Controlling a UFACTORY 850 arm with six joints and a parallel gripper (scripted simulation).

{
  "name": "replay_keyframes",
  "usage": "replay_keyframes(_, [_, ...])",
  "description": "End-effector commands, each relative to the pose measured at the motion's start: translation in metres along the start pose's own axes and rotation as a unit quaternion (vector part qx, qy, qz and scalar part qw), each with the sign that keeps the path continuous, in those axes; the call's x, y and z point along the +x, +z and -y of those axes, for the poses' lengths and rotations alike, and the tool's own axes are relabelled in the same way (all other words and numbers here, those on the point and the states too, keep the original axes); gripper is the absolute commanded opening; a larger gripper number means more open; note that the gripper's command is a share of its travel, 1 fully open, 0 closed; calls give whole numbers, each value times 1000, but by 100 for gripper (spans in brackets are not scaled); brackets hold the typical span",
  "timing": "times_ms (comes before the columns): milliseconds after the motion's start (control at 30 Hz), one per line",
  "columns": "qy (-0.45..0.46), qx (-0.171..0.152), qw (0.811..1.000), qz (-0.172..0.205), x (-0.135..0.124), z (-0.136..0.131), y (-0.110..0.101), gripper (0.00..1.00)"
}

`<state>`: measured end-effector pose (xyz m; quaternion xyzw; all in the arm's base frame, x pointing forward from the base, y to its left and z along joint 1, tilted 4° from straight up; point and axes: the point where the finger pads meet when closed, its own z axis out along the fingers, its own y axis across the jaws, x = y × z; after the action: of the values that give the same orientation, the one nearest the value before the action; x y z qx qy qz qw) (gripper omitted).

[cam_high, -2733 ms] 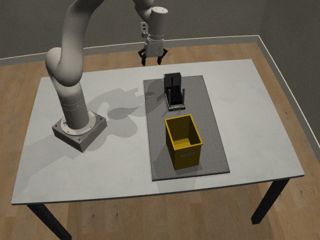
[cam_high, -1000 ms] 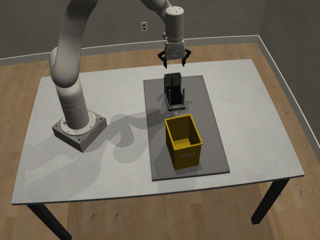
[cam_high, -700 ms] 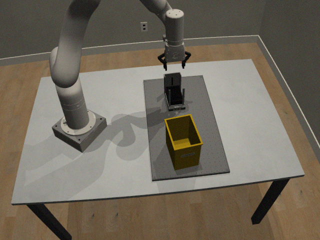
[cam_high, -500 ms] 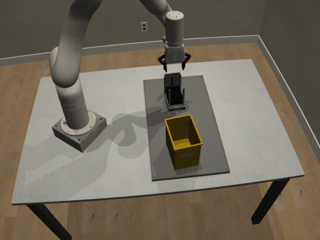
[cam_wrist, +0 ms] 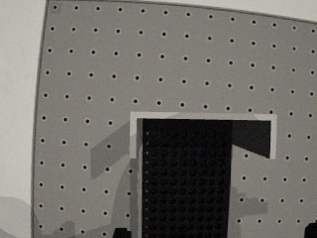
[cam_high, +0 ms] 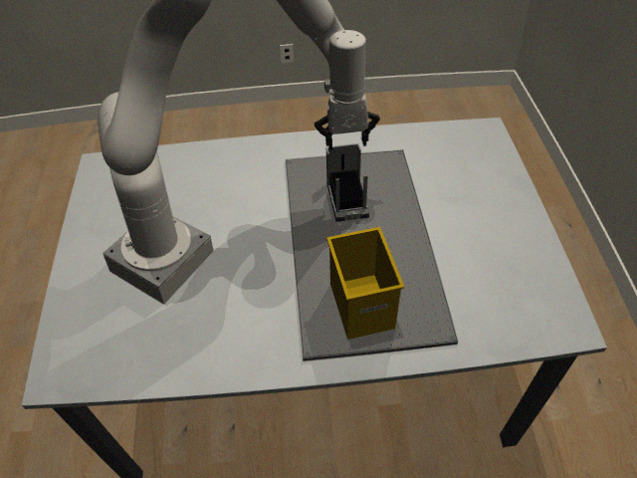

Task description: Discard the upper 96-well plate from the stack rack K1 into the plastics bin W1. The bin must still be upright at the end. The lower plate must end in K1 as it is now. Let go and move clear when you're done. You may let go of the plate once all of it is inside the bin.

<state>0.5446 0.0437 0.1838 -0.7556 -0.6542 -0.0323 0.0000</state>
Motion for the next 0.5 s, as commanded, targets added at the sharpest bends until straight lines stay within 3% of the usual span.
replay_keyframes(0, [0,-1,1000,0,0,-1,2,100])
replay_keyframes(467, [0,-1,1000,0,0,-1,24,100])
